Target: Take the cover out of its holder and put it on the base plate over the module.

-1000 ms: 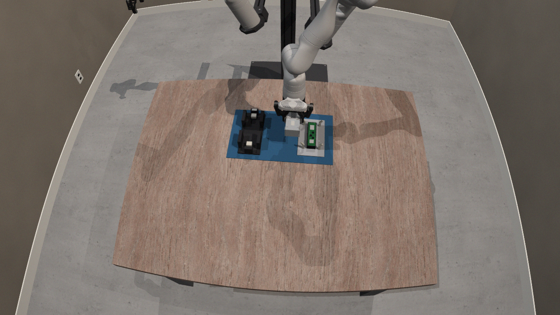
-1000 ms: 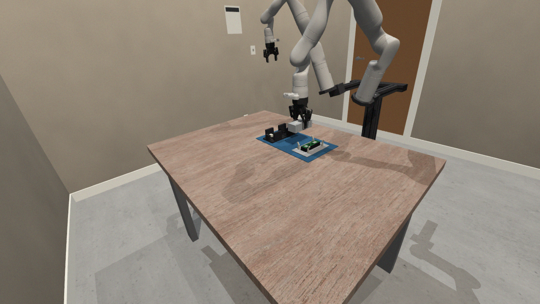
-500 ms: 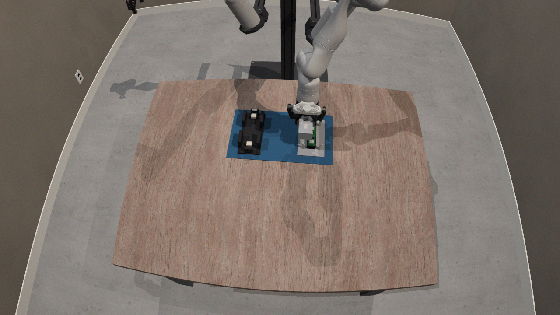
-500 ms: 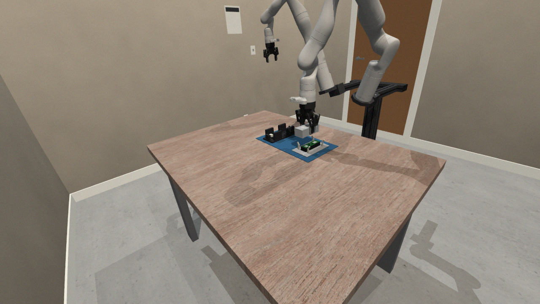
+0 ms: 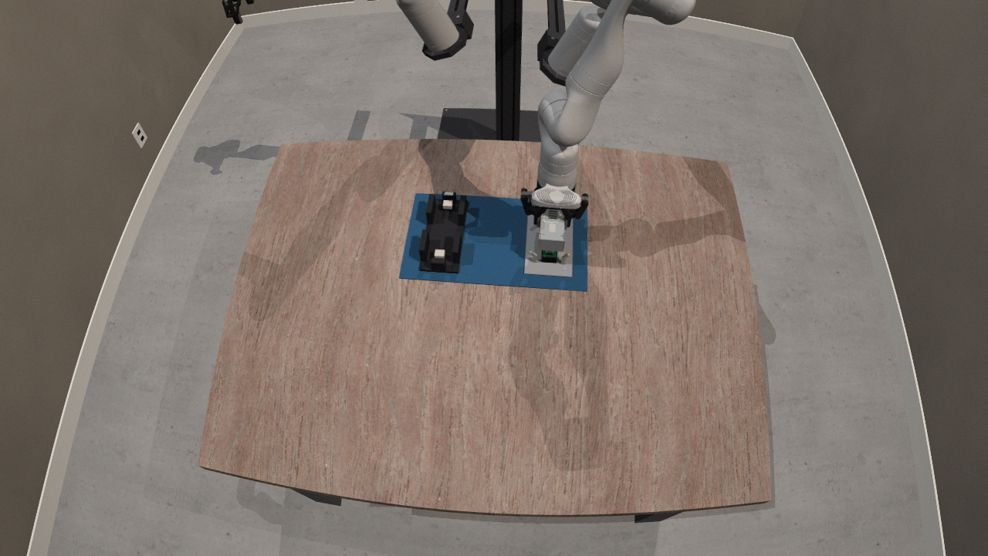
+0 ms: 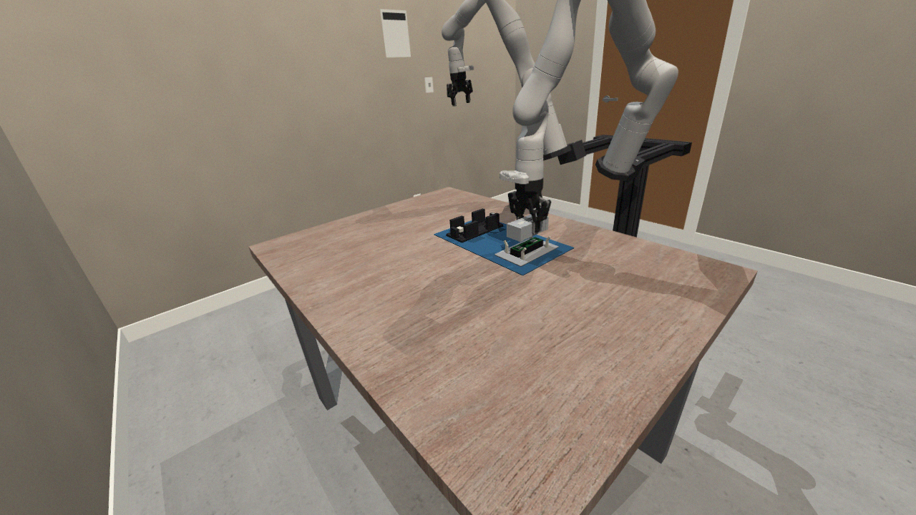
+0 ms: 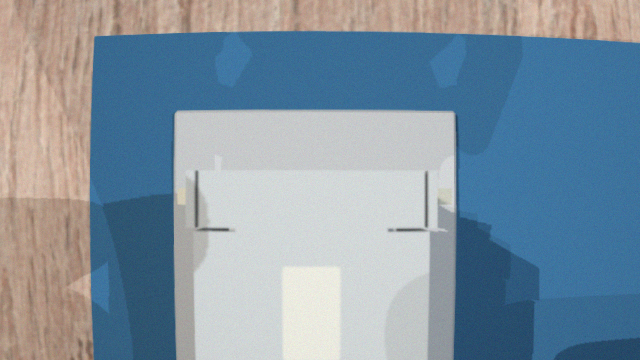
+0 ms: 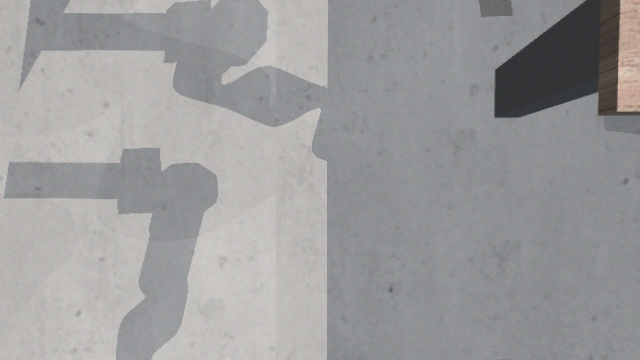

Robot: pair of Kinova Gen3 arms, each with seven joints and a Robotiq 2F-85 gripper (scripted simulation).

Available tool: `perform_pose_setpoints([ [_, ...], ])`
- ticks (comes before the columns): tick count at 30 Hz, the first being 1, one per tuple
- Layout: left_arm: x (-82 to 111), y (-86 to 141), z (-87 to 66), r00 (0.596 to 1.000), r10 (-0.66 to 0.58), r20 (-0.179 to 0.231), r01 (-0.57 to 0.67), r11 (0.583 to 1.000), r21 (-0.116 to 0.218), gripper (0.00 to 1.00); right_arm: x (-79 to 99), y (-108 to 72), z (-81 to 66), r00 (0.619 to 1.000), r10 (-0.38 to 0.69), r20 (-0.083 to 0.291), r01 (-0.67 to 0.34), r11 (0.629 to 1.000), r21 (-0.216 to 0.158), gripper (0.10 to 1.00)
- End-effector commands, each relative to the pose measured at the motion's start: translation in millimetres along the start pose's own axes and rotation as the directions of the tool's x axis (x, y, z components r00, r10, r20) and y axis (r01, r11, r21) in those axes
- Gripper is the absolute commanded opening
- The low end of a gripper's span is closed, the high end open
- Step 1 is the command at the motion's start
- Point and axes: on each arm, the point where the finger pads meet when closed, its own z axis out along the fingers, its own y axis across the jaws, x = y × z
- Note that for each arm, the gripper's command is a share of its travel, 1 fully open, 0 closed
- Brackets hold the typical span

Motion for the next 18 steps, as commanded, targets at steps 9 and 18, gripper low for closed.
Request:
perform_pose_setpoints([
  [9,0.8,0.7,8.7,1.0,0.0,-0.002,0.0,1.0,0.0,0.001,-0.3,-0.1,-0.5,1.0,0.0,0.001,0.0,1.0,0.0,0.999],
  [18,0.8,0.8,11.5,1.0,0.0,-0.002,0.0,1.0,0.0,0.001,-0.3,-0.1,-0.5,1.0,0.0,0.001,0.0,1.0,0.0,0.999],
])
